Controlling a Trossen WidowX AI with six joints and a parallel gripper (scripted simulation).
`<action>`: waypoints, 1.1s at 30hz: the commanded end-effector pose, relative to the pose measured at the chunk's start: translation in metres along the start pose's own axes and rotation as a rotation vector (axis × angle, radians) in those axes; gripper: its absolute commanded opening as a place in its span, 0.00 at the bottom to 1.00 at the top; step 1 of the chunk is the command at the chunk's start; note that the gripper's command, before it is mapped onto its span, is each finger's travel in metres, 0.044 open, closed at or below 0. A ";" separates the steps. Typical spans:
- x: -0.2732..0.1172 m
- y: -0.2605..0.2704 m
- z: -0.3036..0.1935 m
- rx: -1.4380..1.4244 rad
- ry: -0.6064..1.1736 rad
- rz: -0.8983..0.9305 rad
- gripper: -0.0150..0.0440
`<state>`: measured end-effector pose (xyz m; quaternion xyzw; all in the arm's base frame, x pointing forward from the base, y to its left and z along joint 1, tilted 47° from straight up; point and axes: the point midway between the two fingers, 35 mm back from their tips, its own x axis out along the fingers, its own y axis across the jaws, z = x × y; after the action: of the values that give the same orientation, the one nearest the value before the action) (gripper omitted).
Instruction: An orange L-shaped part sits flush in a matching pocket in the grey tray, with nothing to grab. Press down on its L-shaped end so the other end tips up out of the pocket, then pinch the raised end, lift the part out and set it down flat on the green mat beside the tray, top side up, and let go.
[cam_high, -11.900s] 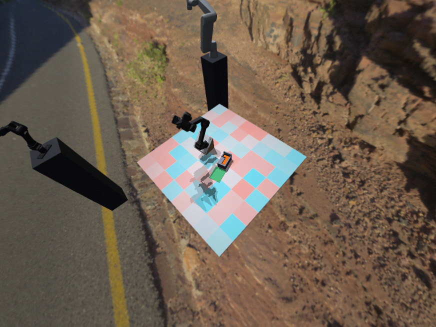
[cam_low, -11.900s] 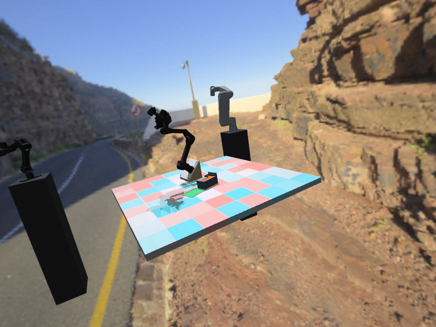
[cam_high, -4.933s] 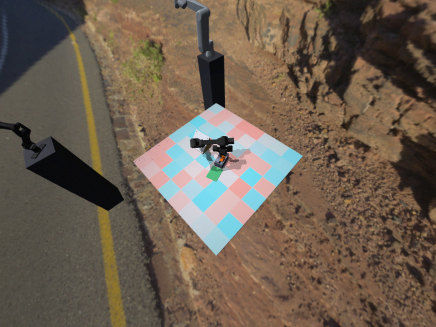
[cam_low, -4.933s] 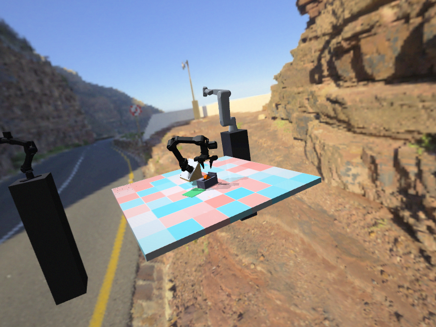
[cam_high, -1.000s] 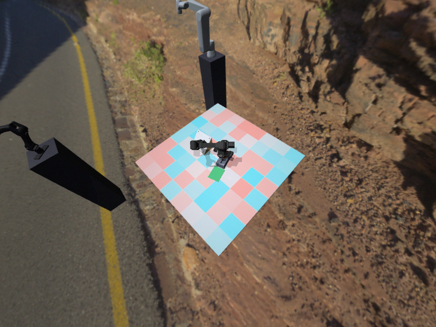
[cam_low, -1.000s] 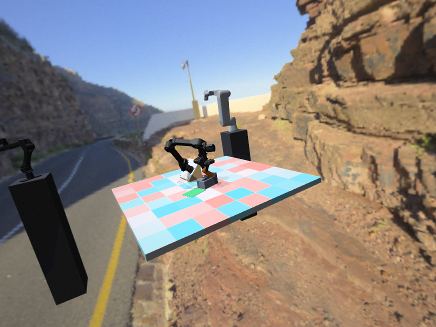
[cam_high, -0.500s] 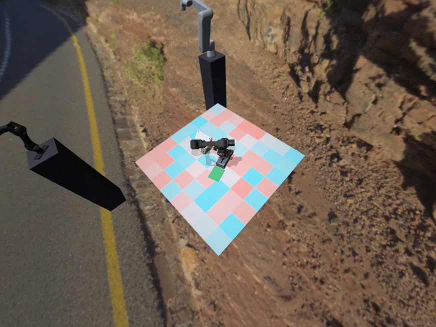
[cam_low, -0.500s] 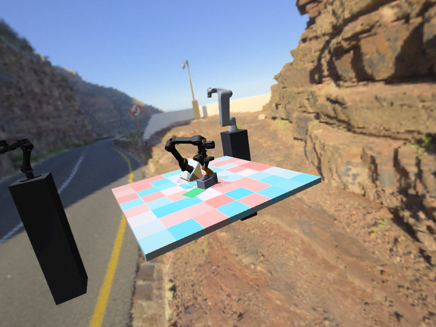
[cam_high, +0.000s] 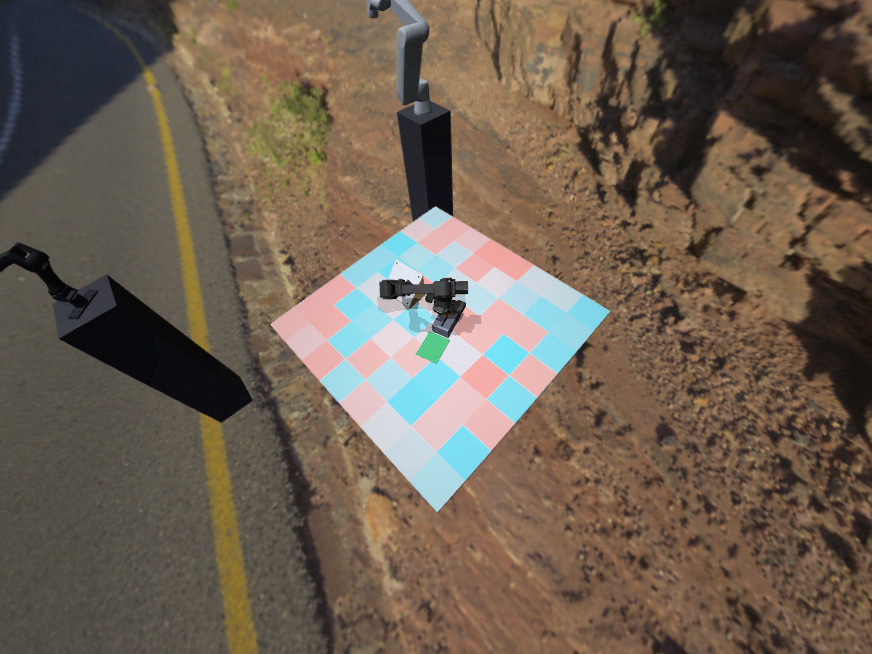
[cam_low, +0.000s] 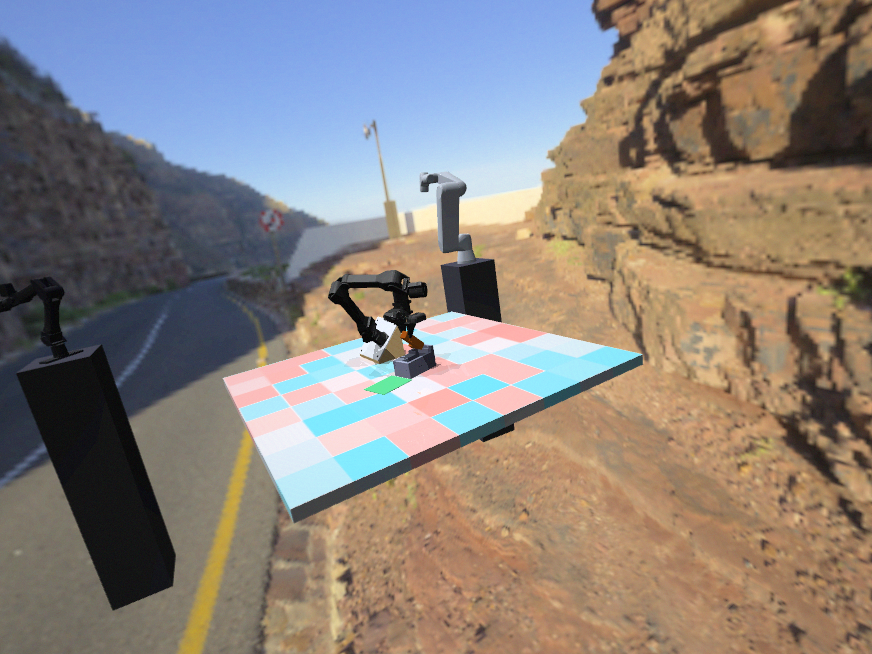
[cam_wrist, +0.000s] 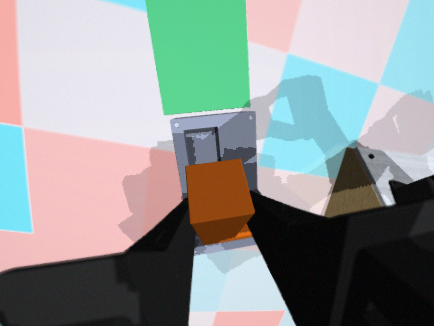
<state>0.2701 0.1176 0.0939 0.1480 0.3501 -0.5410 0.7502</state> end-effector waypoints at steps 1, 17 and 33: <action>-0.001 -0.002 0.022 0.006 -0.002 0.010 0.25; -0.001 -0.009 0.097 0.007 -0.005 0.009 0.25; -0.001 -0.014 0.152 0.007 -0.007 0.009 0.25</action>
<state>0.3112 0.0235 0.1992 0.1519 0.3461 -0.5430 0.7499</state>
